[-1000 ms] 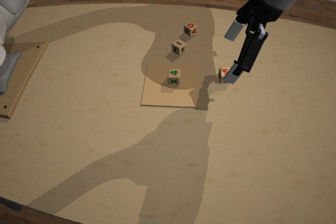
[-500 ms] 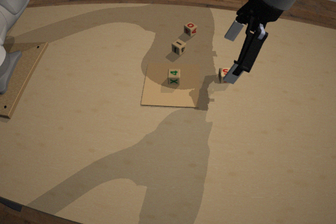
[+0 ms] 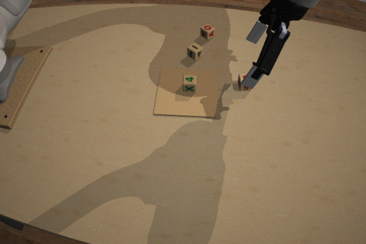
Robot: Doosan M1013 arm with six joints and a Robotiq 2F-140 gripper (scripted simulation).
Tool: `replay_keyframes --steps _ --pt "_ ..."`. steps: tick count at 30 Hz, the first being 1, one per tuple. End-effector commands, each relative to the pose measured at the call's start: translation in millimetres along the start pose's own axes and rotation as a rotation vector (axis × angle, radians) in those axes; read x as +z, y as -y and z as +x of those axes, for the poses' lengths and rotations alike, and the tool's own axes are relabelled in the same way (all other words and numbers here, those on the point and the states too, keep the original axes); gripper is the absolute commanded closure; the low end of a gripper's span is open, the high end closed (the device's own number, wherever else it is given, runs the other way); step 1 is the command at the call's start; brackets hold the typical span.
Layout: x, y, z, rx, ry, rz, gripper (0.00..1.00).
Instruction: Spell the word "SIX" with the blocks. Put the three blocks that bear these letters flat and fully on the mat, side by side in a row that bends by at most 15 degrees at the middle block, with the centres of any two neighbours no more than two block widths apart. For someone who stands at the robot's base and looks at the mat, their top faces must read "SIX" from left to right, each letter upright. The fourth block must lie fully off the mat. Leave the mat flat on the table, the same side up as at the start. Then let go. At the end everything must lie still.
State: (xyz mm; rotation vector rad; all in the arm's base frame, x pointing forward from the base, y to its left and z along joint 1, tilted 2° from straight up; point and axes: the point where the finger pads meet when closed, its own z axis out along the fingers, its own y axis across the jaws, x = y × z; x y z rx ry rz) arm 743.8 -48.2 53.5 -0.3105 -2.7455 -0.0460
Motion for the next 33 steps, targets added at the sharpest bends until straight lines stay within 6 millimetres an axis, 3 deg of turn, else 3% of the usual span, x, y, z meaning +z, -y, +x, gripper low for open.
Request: replay_keyframes --steps 1,5,33 --pt "-7 2 5 0.074 0.01 0.008 0.0" --pt "-12 1 8 0.13 0.018 0.008 0.0" --pt "-89 -10 62 1.049 0.129 -0.065 0.0"
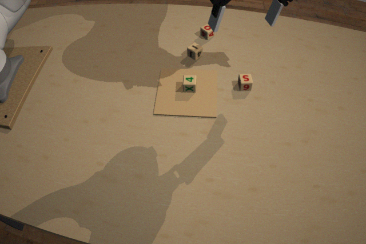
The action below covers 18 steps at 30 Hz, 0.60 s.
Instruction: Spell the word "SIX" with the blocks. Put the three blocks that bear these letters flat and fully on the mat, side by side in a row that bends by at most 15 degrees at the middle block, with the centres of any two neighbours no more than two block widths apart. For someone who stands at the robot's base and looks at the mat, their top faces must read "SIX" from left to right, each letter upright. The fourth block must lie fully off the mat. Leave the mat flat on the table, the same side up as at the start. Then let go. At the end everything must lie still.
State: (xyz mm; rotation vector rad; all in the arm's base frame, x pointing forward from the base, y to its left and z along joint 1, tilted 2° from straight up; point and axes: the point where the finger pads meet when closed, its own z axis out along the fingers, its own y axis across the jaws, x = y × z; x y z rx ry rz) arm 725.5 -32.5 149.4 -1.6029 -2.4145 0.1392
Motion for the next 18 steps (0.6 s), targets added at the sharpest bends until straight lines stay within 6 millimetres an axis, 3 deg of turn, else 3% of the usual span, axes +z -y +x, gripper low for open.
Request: replay_keyframes --steps 1,6,18 --pt "-11 6 4 0.137 0.022 -0.01 0.0" --pt "-19 10 8 0.236 0.028 -0.023 0.0" --pt "-55 28 26 0.673 0.036 -0.085 0.0"
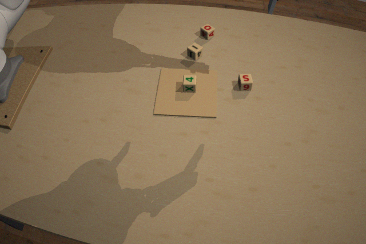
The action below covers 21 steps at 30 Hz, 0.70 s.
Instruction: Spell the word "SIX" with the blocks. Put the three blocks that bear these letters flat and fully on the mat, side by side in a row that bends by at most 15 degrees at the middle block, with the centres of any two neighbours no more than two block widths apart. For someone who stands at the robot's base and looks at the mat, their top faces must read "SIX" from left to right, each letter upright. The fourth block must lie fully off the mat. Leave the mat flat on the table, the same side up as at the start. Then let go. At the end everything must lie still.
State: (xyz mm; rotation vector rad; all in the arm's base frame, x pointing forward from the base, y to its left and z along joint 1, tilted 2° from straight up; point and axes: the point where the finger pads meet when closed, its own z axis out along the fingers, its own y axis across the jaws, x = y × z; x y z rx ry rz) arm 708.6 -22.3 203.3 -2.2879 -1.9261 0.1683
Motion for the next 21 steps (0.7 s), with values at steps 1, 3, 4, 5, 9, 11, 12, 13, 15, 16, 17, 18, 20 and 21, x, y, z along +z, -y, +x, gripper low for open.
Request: replay_keyframes --steps 1,3,4,5,9,11,12,13,15,16,17,18,20,21 --pt "-11 7 0 0.137 0.013 -0.021 0.0" --pt "-16 11 1 0.203 0.011 -0.03 0.0" --pt "-16 11 1 0.203 0.011 -0.03 0.0" --pt "-16 11 1 0.203 0.011 -0.03 0.0" --pt "-30 20 3 0.377 0.004 -0.053 0.0" --pt "-35 24 4 0.443 0.0 -0.062 0.0" --pt "-38 26 4 0.476 -0.002 -0.066 0.0" --pt "-41 28 4 0.509 -0.004 -0.07 0.0" --pt "-46 32 5 0.575 -0.009 -0.079 0.0" --pt "-48 33 5 0.608 -0.012 -0.083 0.0" --pt "-51 35 6 0.641 -0.015 -0.087 0.0" --pt "-53 37 6 0.674 -0.018 -0.091 0.0" --pt "-58 41 7 0.74 -0.024 -0.099 0.0" --pt "-58 41 7 0.74 -0.024 -0.099 0.0"
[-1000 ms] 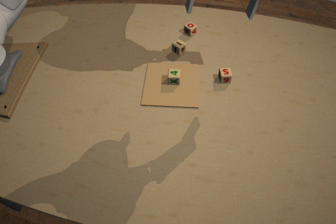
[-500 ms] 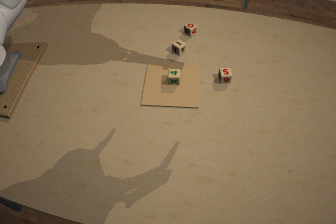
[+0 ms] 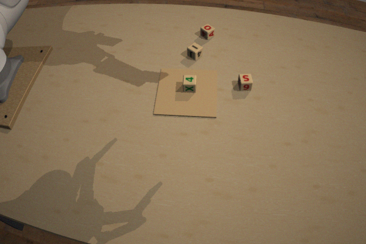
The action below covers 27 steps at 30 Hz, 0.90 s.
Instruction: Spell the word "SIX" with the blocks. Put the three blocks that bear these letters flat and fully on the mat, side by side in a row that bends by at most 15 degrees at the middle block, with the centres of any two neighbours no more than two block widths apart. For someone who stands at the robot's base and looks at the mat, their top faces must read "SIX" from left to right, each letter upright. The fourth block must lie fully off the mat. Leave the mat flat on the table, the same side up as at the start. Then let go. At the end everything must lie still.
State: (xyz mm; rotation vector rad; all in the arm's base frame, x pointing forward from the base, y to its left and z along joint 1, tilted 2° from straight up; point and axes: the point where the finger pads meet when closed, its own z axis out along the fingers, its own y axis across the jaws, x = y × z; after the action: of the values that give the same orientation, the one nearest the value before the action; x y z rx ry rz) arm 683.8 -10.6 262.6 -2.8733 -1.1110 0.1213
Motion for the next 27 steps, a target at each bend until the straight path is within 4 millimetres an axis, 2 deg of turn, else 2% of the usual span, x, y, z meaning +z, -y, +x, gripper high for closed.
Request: replay_keyframes --steps 1,2,16,18,20,23,27 --pt "-5 3 -3 0.078 0.003 -0.018 0.0" --pt "-11 6 -5 0.156 -0.005 -0.025 0.0" --pt "-47 29 -17 0.616 -0.062 -0.056 0.0" --pt "-47 29 -17 0.616 -0.062 -0.056 0.0" --pt "-55 35 -21 0.724 -0.078 -0.06 0.0" --pt "-31 28 -22 0.467 -0.041 -0.049 0.0" --pt "-19 25 -23 0.34 -0.025 -0.041 0.0"
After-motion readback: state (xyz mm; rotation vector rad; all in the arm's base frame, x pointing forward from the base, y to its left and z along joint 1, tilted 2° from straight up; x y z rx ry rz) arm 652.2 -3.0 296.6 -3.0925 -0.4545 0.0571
